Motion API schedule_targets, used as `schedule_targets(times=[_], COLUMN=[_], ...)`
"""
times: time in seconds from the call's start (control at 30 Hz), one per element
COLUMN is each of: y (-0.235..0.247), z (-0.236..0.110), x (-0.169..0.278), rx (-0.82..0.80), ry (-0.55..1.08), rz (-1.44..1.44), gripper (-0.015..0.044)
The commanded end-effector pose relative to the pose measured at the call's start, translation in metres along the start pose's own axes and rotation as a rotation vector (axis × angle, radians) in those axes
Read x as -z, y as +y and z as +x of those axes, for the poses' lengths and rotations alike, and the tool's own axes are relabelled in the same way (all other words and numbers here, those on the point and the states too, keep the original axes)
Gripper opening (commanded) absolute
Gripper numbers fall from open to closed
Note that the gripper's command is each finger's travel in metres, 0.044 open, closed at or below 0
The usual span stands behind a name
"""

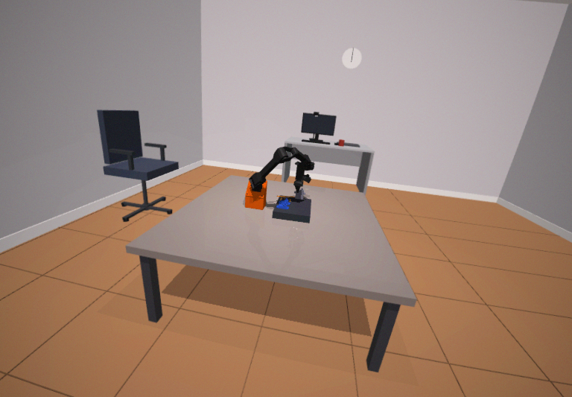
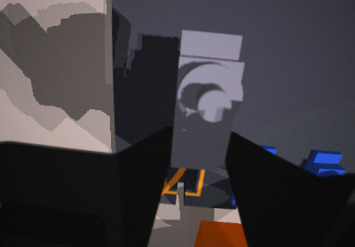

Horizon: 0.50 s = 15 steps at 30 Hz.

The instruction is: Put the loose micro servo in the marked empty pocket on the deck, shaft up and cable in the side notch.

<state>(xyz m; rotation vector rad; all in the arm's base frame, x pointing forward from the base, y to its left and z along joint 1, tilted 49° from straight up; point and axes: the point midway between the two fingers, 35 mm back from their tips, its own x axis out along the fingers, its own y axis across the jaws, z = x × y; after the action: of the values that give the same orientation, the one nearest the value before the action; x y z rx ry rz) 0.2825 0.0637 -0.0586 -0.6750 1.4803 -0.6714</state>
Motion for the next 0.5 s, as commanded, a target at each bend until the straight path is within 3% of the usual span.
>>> schedule_targets(times=[0.0, 0.47], y=[0.0, 0.001], z=[-0.006, -0.005], x=[0.014, 0.078], rx=[-0.011, -0.012], ry=[-0.014, -0.012], rz=[0.006, 0.003], gripper=[0.0, 0.0])
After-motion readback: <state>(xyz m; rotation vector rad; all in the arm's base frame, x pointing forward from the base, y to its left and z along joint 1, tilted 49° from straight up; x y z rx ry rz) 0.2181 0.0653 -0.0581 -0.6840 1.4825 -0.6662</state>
